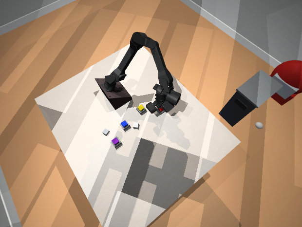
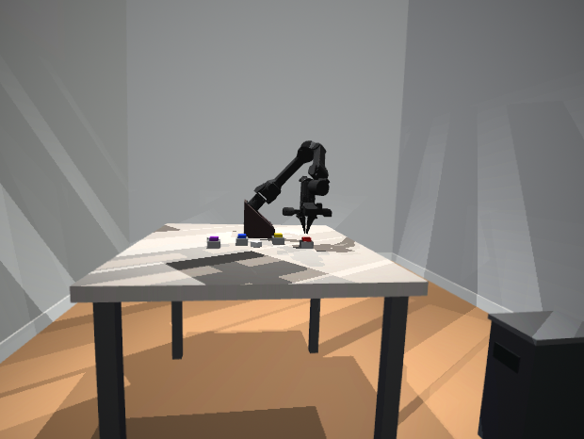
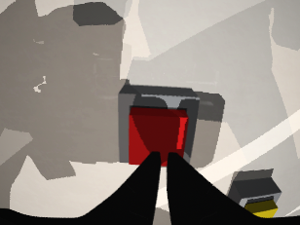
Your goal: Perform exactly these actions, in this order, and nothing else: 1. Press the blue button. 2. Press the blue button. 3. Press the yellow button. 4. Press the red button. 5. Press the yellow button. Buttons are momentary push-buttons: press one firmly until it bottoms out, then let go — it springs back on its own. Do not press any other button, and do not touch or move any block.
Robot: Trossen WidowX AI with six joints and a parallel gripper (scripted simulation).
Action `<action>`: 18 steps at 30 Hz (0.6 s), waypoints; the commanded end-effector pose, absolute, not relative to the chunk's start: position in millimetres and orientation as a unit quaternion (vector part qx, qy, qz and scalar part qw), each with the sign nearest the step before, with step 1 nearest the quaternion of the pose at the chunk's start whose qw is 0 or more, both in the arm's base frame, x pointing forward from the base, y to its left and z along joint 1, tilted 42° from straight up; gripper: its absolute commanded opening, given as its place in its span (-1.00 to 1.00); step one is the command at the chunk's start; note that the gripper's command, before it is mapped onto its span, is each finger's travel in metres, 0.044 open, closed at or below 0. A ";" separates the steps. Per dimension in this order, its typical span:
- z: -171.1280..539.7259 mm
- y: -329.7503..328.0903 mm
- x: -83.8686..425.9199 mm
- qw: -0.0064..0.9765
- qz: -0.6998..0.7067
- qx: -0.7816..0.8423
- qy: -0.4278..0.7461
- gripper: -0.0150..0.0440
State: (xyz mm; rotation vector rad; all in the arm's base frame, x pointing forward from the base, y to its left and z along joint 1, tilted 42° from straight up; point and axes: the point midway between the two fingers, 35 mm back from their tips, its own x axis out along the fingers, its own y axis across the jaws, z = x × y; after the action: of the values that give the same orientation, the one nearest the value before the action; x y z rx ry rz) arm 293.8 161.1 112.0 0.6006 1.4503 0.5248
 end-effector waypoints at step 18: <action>121.8 62.1 241.3 0.680 0.230 0.262 0.644 -0.42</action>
State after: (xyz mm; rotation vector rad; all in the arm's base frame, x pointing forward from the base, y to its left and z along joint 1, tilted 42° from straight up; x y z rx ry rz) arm 263.4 81.3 139.3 0.5837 1.4385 0.5280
